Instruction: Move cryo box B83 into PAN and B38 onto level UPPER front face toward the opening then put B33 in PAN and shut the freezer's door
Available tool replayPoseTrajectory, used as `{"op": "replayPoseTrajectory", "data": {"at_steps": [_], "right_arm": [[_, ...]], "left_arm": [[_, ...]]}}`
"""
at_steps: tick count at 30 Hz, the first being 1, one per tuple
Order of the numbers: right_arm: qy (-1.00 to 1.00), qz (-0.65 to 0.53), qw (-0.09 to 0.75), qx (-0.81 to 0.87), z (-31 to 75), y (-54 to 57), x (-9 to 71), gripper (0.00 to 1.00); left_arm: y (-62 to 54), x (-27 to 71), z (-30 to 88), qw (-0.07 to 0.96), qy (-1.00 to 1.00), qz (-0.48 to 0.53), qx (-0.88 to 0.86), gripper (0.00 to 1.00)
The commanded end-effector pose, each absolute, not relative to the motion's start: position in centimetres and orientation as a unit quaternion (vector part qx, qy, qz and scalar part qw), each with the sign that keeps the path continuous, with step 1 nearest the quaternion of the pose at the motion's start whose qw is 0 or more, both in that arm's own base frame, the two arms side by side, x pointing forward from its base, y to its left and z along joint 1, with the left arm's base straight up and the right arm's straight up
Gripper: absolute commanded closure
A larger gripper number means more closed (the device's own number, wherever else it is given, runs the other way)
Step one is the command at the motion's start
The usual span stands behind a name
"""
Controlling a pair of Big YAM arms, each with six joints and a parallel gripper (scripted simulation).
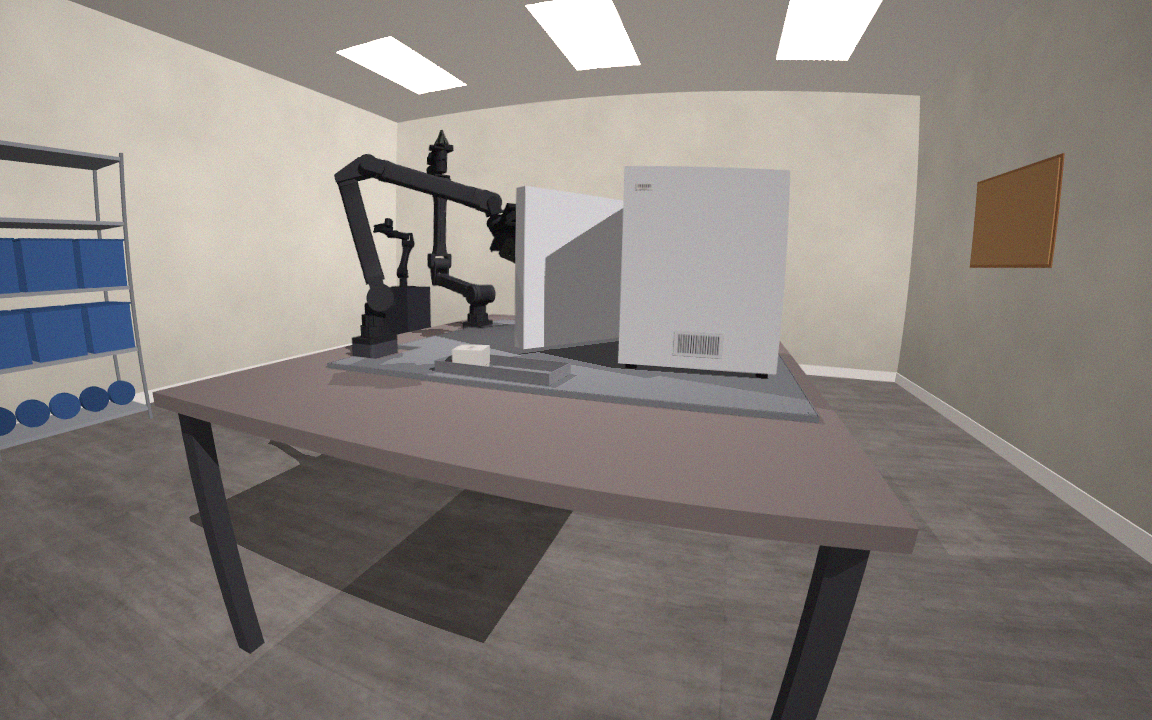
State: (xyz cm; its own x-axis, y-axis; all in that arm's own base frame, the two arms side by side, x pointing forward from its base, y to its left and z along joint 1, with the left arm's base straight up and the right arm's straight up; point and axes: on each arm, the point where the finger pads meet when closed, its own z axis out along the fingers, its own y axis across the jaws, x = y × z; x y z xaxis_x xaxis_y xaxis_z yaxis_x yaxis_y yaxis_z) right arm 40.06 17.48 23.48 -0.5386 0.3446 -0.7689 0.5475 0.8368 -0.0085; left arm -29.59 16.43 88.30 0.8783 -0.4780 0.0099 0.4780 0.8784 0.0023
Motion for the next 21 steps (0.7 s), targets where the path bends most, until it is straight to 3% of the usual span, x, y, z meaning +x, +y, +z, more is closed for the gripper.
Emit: {"op": "replayPoseTrajectory", "data": {"at_steps": [1, 21], "right_arm": [[0.857, -0.113, 0.413, 0.288, 25.1, 19.3, 40.8, 1.0], [0.845, -0.131, 0.402, 0.329, 24.7, 22.6, 37.0, 1.0]], "left_arm": [[15.9, -28.4, 88.4, 0.967, 0.013, -0.253, 0.003, 1.0], [15.9, -28.4, 88.4, 0.967, 0.013, -0.253, 0.003, 1.0]]}}
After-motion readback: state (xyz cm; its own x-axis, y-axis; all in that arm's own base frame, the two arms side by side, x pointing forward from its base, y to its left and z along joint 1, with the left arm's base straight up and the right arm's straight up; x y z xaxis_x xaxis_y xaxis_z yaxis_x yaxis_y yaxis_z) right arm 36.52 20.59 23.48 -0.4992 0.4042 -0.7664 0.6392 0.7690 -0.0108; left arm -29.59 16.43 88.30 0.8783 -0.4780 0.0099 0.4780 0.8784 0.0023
